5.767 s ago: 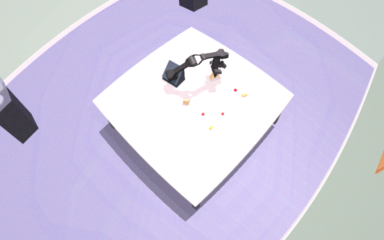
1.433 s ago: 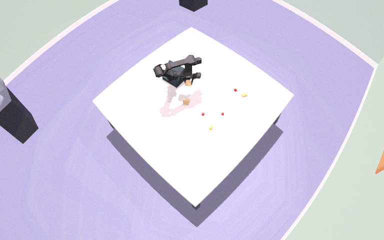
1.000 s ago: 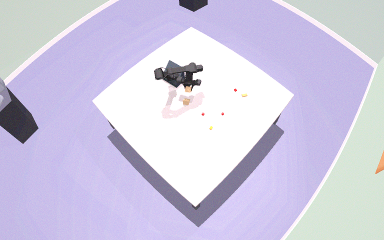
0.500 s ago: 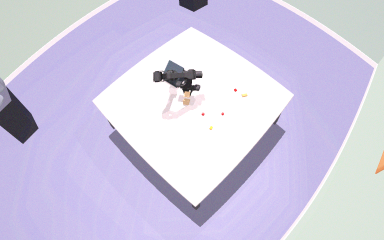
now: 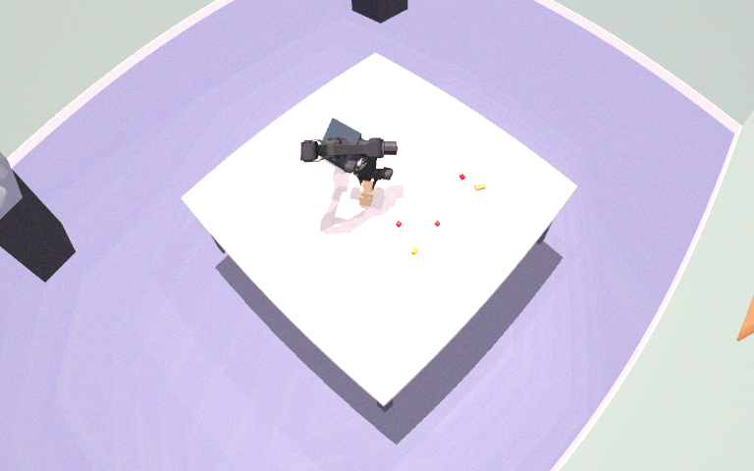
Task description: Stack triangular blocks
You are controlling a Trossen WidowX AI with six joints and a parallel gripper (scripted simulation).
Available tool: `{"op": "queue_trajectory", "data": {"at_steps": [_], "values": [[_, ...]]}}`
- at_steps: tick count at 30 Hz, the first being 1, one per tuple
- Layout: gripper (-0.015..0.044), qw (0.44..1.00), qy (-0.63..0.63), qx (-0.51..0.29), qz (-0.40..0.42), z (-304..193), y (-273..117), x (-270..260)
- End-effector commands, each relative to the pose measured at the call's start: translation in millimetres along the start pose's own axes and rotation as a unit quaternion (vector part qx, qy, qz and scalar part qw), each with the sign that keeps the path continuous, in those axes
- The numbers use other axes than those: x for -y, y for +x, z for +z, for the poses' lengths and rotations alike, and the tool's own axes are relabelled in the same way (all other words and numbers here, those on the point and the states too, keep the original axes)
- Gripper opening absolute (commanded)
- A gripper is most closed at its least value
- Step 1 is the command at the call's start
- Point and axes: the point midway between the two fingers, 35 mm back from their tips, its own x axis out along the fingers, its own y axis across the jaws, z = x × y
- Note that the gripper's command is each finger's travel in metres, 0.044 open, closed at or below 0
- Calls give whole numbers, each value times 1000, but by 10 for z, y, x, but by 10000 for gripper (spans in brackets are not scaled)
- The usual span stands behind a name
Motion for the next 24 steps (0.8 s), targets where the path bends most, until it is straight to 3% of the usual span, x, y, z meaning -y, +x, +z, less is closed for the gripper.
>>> {"op": "queue_trajectory", "data": {"at_steps": [1,24], "values": [[0,1000,-1,2,0,-1,7,9],[0,1000,-2,2,0,-4,124,1]]}}
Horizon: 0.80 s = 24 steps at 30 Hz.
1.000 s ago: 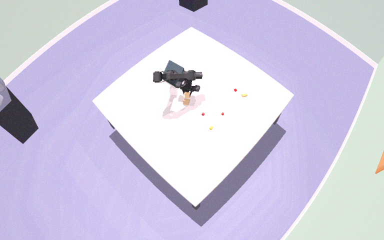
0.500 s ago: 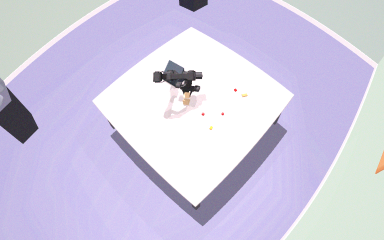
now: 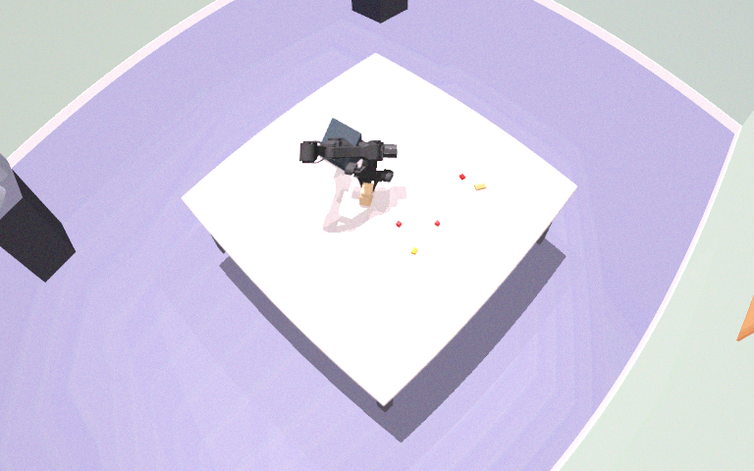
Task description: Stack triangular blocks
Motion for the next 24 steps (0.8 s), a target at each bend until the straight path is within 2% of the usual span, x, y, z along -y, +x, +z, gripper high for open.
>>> {"op": "queue_trajectory", "data": {"at_steps": [1,24], "values": [[0,1000,-5,2,-2,-5,38,27],[0,1000,-4,4,-5,3,155,30]]}}
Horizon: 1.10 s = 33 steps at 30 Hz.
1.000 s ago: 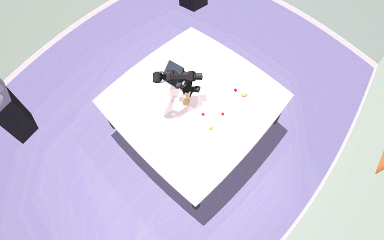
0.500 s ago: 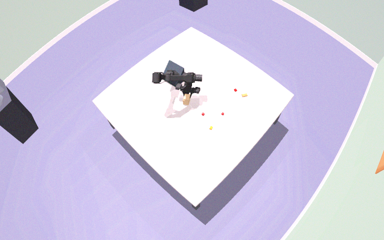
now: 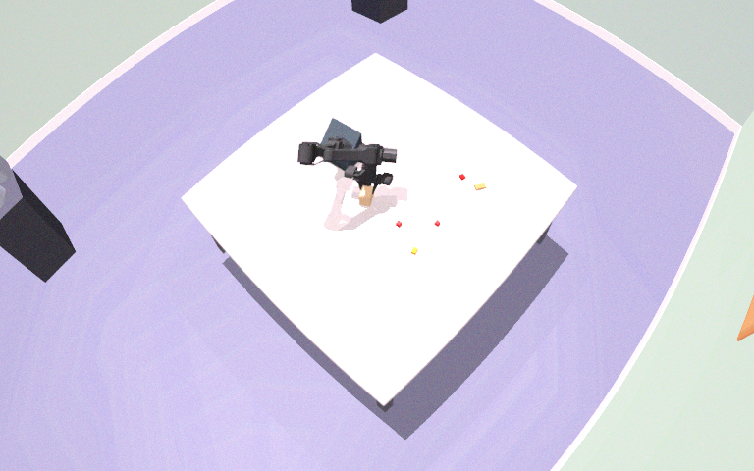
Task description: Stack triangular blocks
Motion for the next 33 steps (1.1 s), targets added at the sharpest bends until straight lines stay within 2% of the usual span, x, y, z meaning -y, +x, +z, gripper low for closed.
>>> {"op": "queue_trajectory", "data": {"at_steps": [1,33], "values": [[0,1000,-5,2,-2,-5,14,22],[0,1000,-10,4,-3,-6,21,31]]}}
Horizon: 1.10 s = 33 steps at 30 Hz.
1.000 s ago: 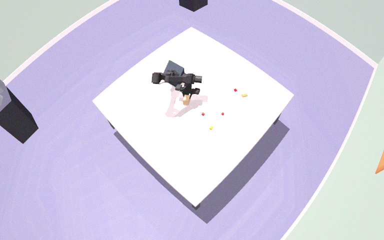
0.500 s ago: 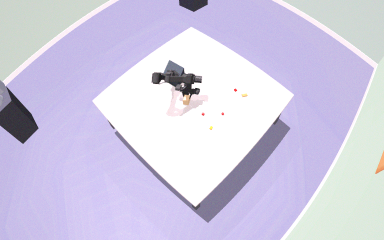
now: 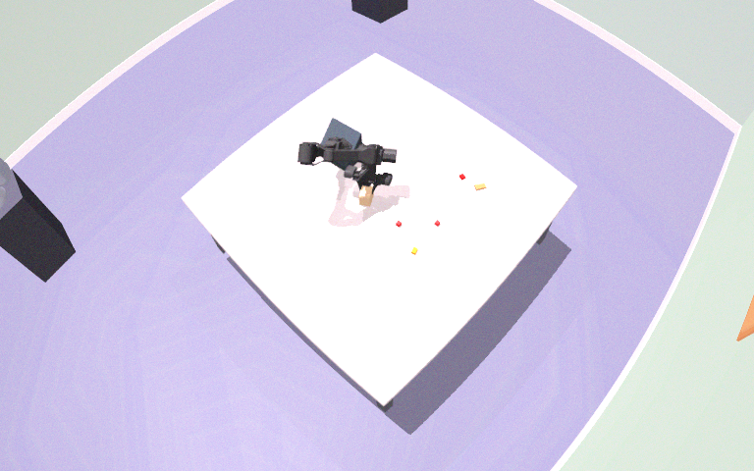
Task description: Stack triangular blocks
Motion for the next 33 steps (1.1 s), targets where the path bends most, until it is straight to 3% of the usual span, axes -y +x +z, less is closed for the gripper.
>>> {"op": "queue_trajectory", "data": {"at_steps": [1,20,33], "values": [[0,1000,-4,2,-1,-1,9,12],[0,1000,-2,1,-1,1,18,11],[341,1000,0,0,0,3,13,-1]]}}
